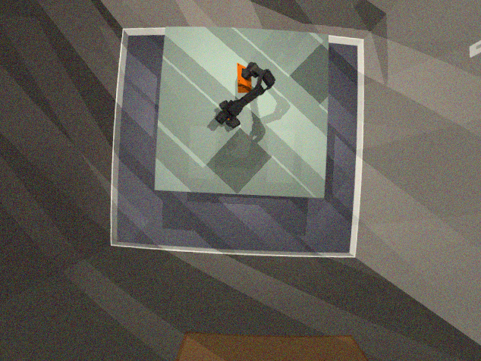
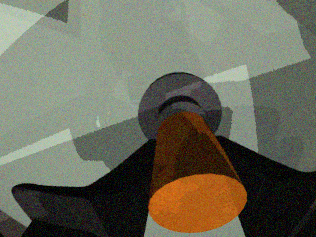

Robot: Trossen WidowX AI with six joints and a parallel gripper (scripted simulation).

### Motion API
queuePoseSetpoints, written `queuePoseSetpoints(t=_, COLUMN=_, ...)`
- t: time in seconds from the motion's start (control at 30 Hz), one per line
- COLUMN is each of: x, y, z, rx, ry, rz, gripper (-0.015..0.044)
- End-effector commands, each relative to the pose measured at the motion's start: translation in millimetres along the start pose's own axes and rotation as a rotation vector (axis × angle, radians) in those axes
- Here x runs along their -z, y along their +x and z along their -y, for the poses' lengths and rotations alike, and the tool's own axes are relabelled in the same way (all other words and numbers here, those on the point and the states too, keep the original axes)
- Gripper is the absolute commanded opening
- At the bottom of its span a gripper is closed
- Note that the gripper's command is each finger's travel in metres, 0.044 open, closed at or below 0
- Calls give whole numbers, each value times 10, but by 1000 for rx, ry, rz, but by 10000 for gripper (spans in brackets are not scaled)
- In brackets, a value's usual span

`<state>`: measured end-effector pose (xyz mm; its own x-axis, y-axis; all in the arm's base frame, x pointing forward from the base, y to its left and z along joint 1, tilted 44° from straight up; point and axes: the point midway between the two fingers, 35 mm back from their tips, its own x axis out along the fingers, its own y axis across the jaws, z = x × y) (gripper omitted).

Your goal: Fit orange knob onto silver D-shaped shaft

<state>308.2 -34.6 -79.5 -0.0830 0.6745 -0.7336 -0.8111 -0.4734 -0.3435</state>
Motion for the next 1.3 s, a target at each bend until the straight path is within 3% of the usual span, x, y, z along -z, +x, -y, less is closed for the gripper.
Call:
queuePoseSetpoints(t=0.0, x=0, y=4, z=3, rx=2, ry=-16, rz=0, gripper=0)
queuePoseSetpoints(t=1.27, x=32, y=-48, z=20, rx=2, ry=-28, rz=0, gripper=0)
